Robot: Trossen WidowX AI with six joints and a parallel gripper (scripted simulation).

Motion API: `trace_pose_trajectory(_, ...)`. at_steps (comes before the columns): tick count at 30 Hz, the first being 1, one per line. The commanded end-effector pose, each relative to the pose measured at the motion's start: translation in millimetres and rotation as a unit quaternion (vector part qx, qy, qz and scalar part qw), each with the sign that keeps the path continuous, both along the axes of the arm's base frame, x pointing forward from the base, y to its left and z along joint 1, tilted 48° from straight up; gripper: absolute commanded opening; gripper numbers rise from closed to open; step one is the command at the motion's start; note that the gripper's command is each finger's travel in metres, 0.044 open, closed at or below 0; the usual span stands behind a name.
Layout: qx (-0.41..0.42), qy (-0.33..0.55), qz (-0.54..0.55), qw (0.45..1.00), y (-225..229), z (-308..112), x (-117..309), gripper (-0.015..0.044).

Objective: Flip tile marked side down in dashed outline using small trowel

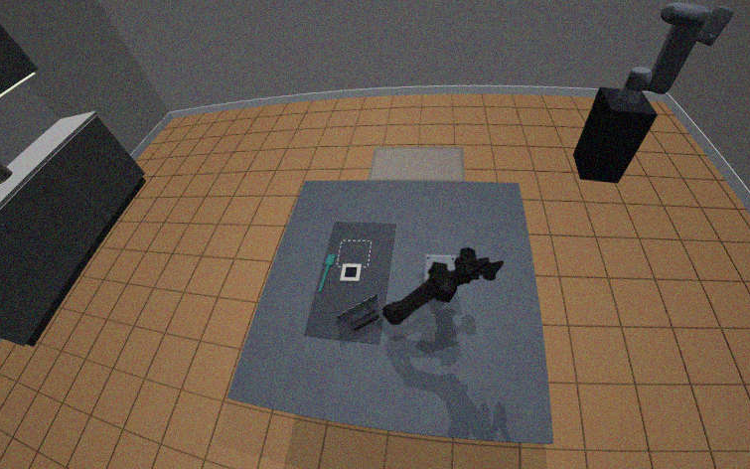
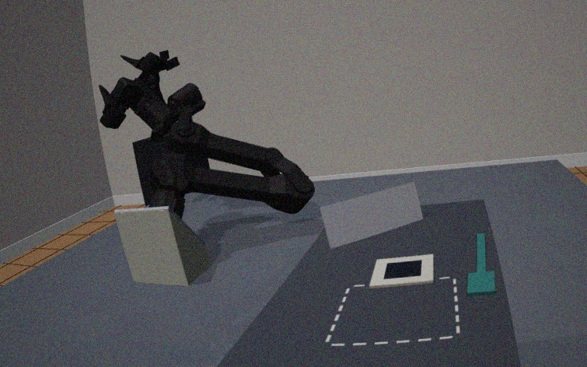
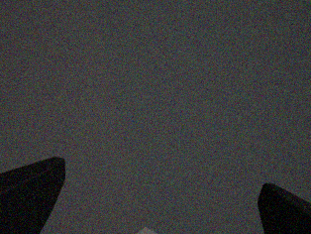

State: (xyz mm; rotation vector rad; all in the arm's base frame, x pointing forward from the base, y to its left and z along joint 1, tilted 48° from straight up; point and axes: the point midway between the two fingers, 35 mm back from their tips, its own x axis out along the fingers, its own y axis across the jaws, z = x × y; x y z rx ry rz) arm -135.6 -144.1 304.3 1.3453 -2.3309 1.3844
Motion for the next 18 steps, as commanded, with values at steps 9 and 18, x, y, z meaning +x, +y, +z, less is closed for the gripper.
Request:
trace_pose_trajectory(9, 0.001, -0.075, 0.106, 0.992, -29, 3, 13, 0.0164)
trace_pose_trajectory(18, 0.012, -0.166, 0.220, 0.961, -62, 4, 35, 0.0100)
